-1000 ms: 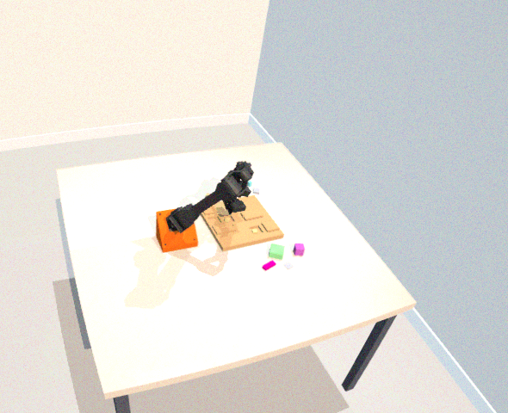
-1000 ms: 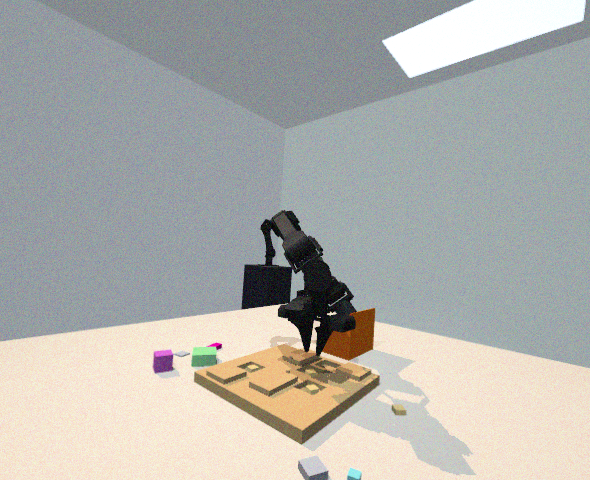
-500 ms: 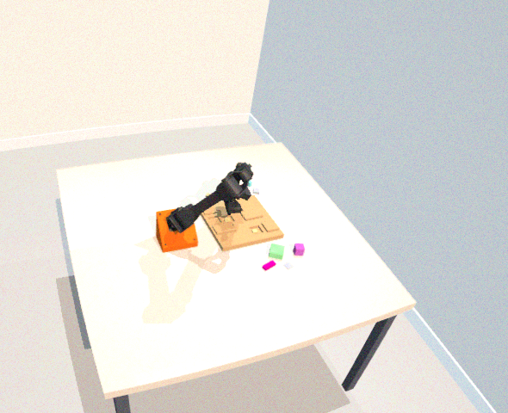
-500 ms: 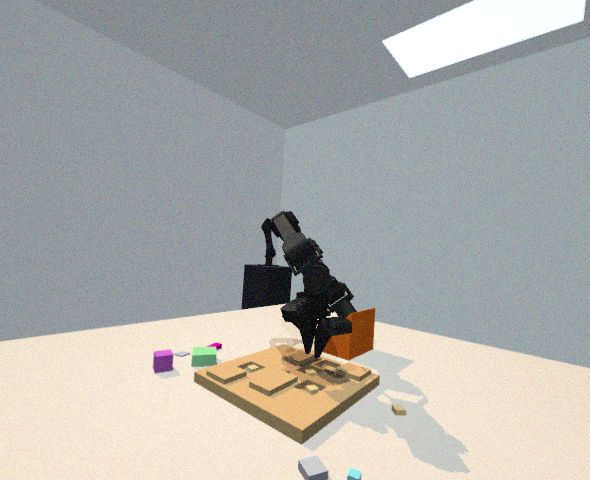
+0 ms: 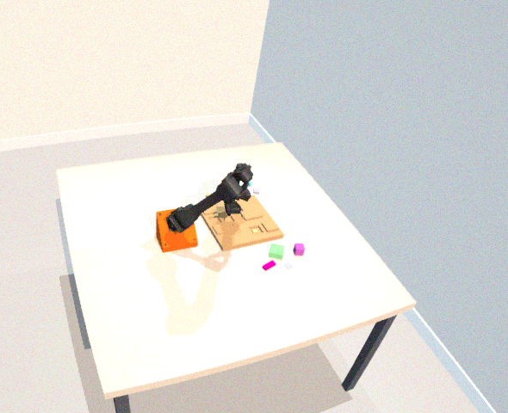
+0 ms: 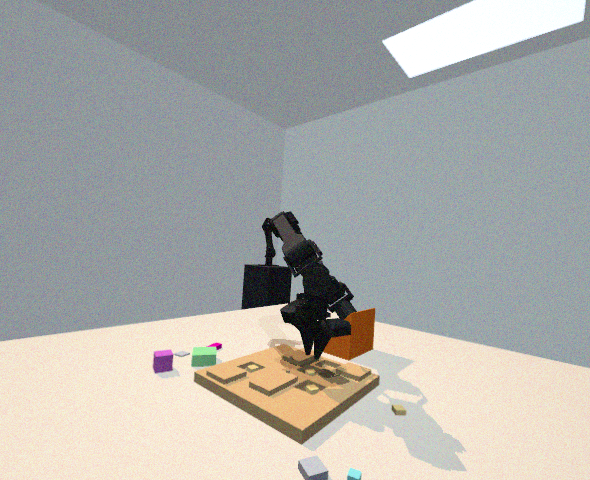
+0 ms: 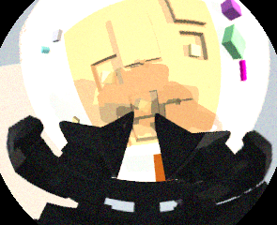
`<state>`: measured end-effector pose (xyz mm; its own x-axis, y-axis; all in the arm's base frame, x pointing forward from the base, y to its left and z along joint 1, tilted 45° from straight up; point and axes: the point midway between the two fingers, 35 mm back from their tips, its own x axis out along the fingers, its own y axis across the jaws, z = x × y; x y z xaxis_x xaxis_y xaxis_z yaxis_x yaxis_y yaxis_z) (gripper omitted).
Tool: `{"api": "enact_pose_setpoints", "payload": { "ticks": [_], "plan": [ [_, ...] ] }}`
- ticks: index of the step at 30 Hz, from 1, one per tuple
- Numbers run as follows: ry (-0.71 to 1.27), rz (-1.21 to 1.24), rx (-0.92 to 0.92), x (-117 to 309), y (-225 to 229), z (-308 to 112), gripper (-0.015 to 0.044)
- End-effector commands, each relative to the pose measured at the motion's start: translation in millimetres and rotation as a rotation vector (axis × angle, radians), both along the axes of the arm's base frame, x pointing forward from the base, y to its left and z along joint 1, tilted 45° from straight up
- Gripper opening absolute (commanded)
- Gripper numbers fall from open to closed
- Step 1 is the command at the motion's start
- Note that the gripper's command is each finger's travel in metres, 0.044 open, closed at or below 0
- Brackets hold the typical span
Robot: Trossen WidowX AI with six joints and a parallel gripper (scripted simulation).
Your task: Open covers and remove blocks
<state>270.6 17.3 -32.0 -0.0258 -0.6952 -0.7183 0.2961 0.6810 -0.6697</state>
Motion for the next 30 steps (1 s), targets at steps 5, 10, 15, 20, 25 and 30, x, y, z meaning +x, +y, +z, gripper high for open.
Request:
{"api": "enact_pose_setpoints", "payload": {
  "ticks": [5,10,15,20,25,30],
  "plan": [
    [0.082,0.083,-0.001,-0.2,-1.5,-0.7,0.0144],
    [0.133,0.136,0.001,-0.2,-1.7,-0.8,0.0144],
    [0.185,0.19,0.003,-0.1,-1.9,-0.9,0.0144],
    [0.236,0.243,0.005,-0.1,-2.0,-1.1,0.0144],
    [0.288,0.296,0.007,0.0,-2.2,-1.2,0.0144],
    [0.34,0.349,0.009,0.0,-2.4,-1.3,0.0144]
  ]
}}
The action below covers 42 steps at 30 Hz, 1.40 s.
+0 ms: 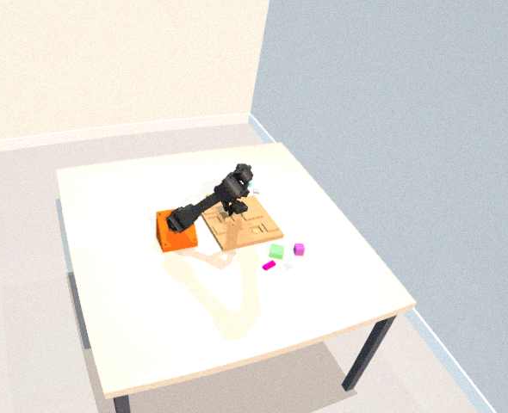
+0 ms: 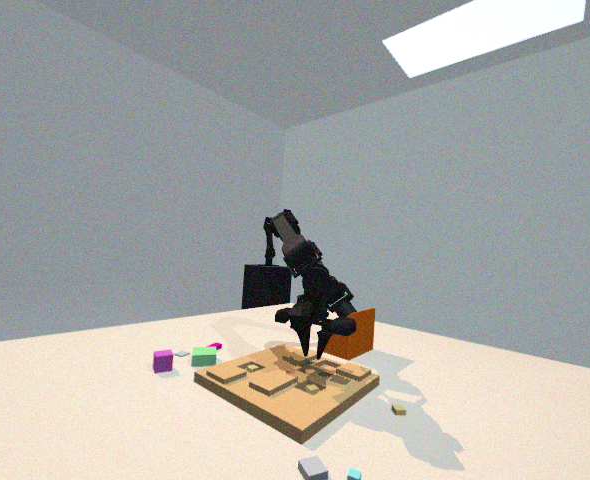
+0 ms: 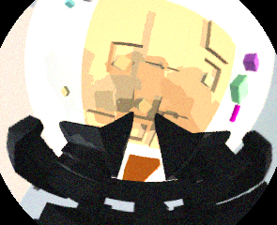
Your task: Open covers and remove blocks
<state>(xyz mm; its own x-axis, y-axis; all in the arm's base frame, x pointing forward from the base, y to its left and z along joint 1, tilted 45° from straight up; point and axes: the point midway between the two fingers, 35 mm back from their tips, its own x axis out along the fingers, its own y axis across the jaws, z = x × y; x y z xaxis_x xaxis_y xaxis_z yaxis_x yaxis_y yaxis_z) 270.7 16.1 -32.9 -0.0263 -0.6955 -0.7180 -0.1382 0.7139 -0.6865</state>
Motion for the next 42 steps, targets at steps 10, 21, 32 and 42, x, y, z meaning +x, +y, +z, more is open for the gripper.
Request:
{"api": "enact_pose_setpoints", "payload": {
  "ticks": [10,21,32,42],
  "plan": [
    [0.136,0.14,0.002,0.1,-1.6,-0.7,0.0144],
    [0.25,0.257,0.006,0.1,-1.9,-1.0,0.0144],
    [0.363,0.374,0.01,0.1,-2.3,-1.3,0.0144],
    [0.466,0.48,0.014,0.1,-2.6,-1.6,0.0144]
  ]
}}
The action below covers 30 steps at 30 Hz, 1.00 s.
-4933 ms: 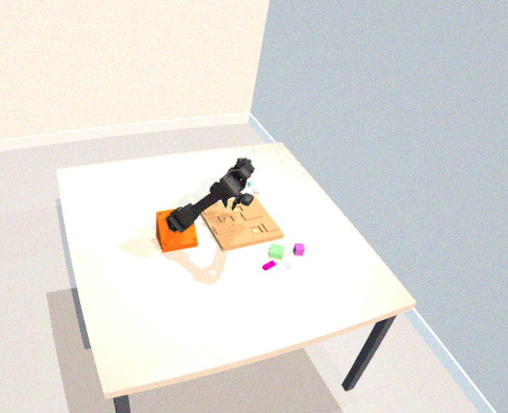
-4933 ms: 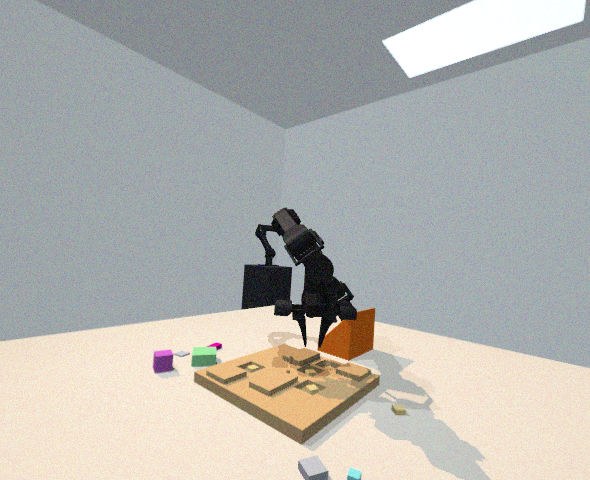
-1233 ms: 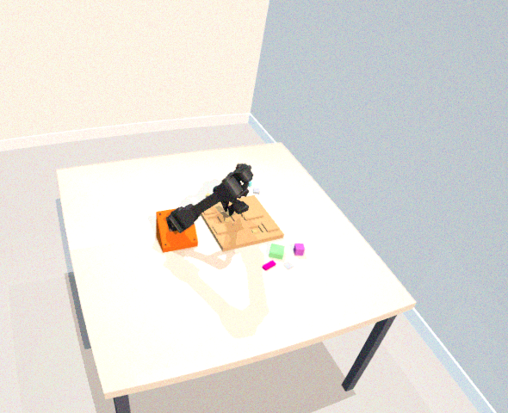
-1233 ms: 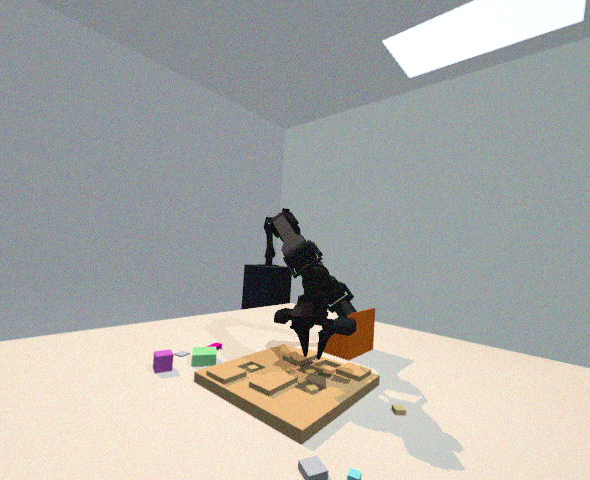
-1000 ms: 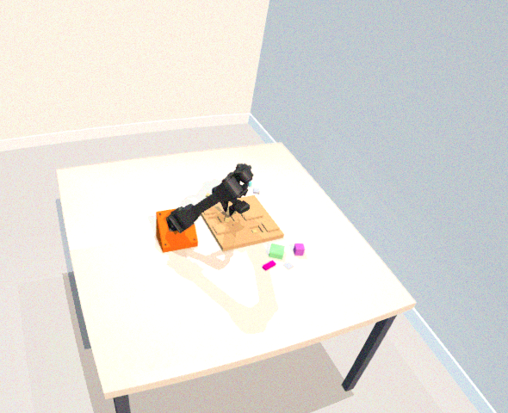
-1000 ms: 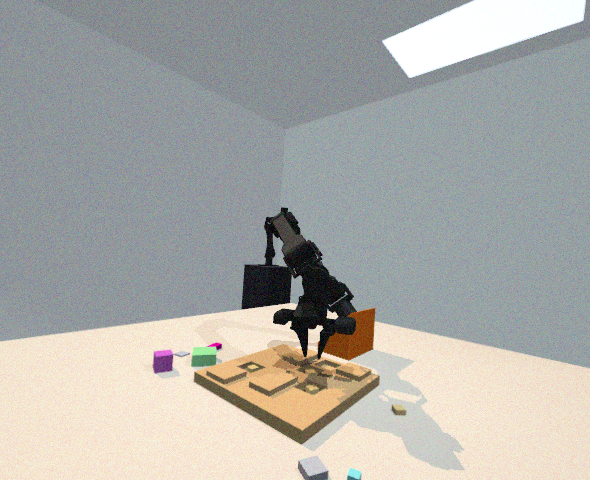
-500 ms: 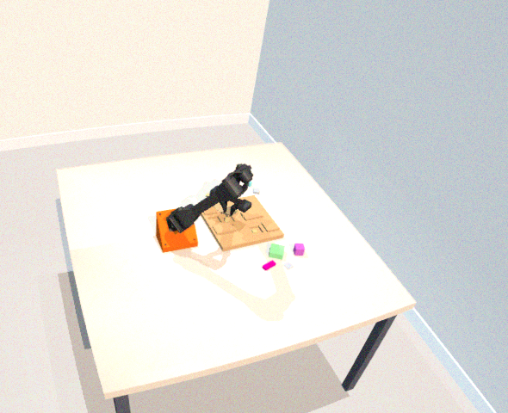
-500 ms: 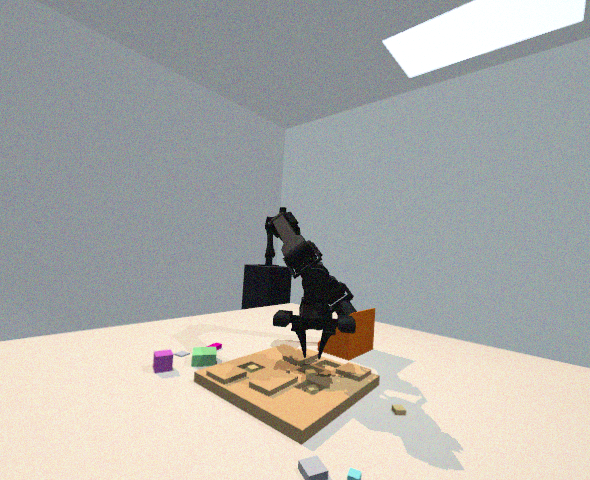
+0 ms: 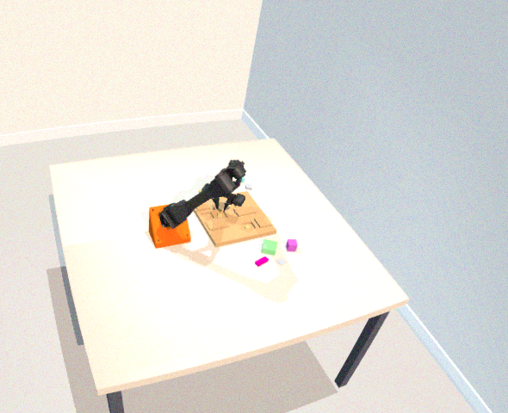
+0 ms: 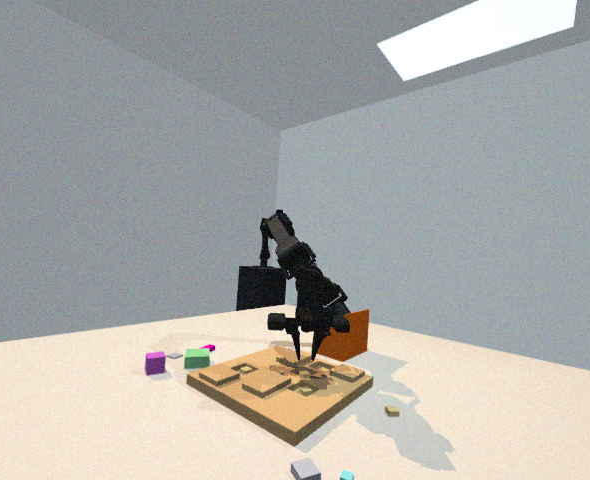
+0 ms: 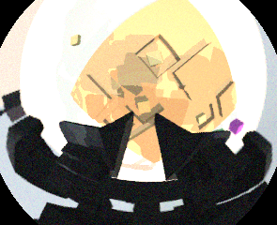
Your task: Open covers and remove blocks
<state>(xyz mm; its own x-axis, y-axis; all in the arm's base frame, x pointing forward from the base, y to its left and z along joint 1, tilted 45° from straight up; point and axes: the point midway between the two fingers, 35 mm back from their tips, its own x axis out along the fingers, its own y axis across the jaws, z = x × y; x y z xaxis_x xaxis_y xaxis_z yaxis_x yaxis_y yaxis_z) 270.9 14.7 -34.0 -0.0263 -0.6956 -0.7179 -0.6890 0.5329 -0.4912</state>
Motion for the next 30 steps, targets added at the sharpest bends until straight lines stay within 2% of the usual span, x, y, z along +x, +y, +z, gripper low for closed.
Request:
{"api": "enact_pose_setpoints", "payload": {
  "ticks": [1,14,30],
  "plan": [
    [0.044,0.045,-0.002,-0.1,-1.3,-0.5,0.0144],
    [0.171,0.176,0.003,-0.1,-1.7,-0.8,0.0144],
    [0.172,0.177,0.003,0.0,-3.4,-2.5,0.0144]
  ]
}}
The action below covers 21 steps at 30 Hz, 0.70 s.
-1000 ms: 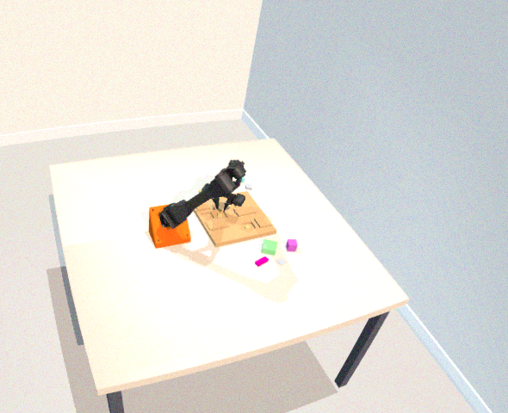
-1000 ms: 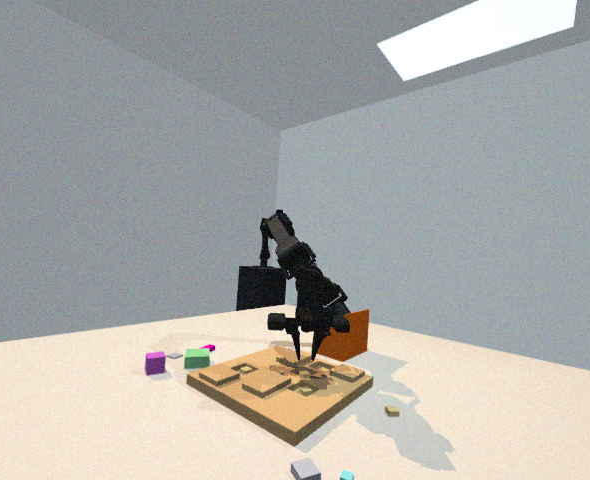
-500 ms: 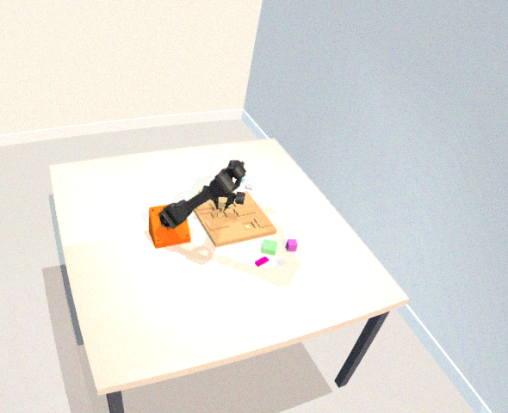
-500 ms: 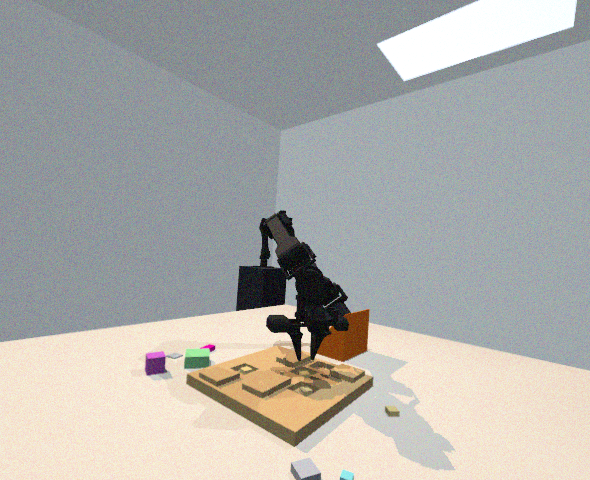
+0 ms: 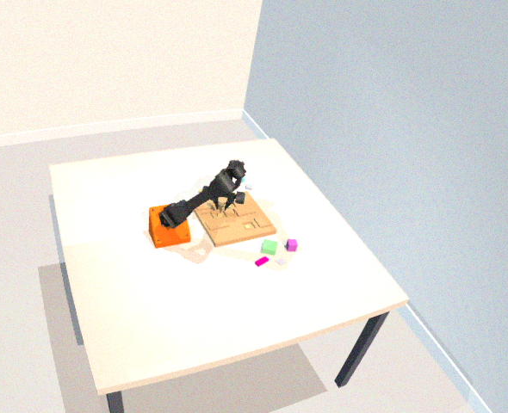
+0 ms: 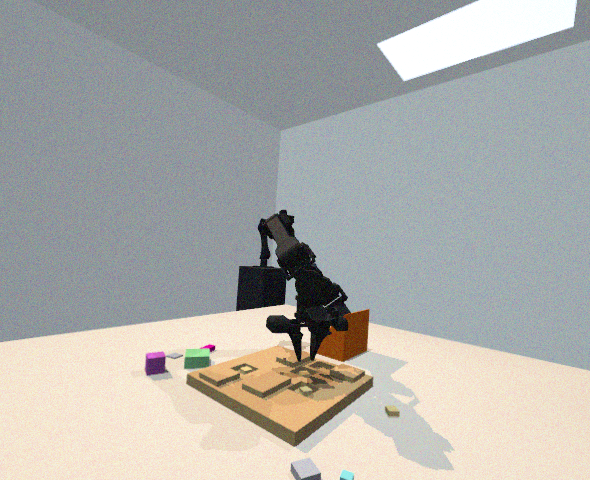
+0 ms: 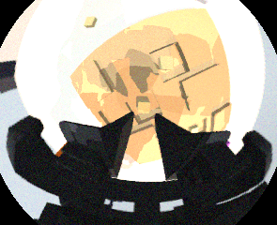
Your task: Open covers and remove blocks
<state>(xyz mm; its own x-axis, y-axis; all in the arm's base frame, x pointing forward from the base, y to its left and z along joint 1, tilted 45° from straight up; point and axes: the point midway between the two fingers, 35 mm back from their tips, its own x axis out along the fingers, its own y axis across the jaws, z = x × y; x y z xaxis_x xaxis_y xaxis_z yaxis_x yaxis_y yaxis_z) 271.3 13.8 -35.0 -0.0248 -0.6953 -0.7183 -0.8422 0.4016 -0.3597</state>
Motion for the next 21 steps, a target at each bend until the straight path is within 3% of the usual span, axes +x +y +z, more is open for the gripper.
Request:
{"api": "enact_pose_setpoints", "payload": {
  "ticks": [1,21],
  "plan": [
    [0.005,0.003,-0.004,0,-3,-2,0.0144],
    [0.005,0.003,-0.005,0,-17,-16,0.0144]
  ]
}}
